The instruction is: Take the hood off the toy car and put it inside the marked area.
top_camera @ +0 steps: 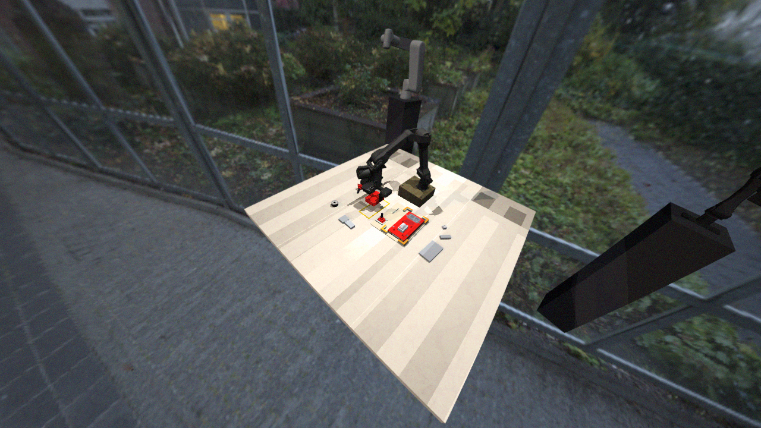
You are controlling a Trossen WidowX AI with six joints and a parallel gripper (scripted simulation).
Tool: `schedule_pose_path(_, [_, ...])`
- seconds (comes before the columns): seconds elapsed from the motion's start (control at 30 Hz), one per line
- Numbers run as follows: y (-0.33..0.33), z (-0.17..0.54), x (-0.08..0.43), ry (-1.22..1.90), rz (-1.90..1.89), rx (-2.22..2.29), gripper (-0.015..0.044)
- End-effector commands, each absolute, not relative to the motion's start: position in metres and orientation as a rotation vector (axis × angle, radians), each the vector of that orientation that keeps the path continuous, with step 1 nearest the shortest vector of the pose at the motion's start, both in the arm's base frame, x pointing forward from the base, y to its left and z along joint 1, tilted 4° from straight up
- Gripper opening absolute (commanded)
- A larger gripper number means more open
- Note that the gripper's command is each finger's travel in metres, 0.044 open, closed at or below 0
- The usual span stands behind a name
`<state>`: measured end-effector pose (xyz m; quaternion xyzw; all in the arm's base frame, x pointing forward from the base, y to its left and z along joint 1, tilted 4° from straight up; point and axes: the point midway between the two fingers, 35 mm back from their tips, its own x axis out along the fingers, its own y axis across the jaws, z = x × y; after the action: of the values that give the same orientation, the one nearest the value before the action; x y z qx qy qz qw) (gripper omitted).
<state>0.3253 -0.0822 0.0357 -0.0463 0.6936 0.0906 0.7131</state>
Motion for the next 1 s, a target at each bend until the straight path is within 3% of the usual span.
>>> schedule_pose_path(0.0, [-0.082,0.032,0.325,1.540,0.200,-0.101,0.0000])
schedule_pose_path(0.97, [-0.080,0.009,0.324,1.541,0.200,-0.101,0.0000])
